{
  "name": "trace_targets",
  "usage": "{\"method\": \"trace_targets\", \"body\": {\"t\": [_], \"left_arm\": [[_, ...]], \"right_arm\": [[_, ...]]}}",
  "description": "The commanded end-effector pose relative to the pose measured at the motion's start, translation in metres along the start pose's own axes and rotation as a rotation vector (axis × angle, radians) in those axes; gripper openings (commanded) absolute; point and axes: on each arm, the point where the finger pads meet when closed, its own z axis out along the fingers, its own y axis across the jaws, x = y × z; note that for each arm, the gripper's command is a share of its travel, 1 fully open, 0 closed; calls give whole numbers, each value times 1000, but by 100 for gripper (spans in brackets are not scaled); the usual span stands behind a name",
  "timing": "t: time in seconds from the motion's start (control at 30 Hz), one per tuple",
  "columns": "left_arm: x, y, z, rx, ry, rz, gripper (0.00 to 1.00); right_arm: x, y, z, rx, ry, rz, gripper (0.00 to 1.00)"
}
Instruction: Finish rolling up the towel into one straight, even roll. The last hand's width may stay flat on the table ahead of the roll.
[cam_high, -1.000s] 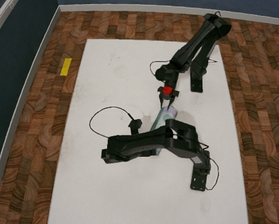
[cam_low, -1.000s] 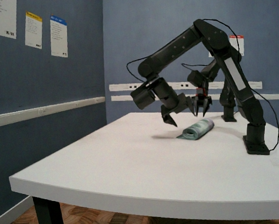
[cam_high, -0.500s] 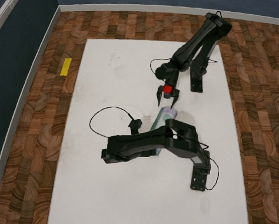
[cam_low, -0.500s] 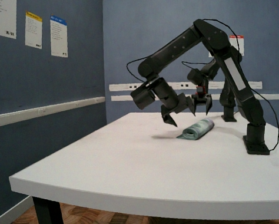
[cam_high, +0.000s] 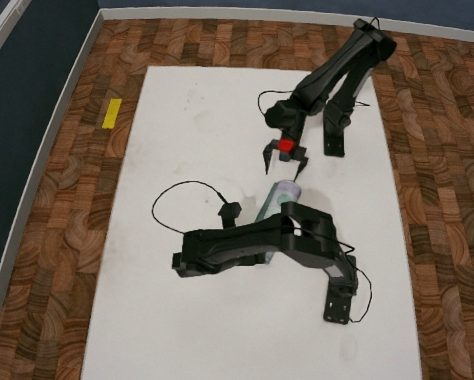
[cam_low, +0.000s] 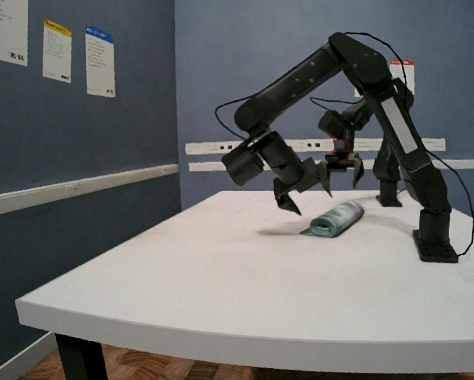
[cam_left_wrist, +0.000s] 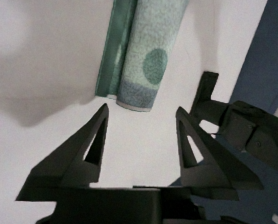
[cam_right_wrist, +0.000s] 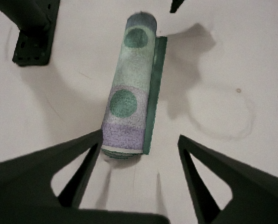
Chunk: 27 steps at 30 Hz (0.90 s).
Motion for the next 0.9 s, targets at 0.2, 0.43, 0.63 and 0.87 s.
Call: {"method": "trace_targets", "body": {"t": [0.2,0.43,0.63,0.87], "left_arm": [[-5,1,-10,205,9,9,85],[-5,0,-10,204,9,10,85],[0,-6,-17,154,18,35,85],[11,-22,-34,21,40,103,85]], "right_arm": [[-15,-3,-63,15,-41,-19,85],[-14,-3,-72,16,-40,-19,85],[-12,0,-78,35,-26,-34,85],[-5,6,-92,86,12,-72,85]]}}
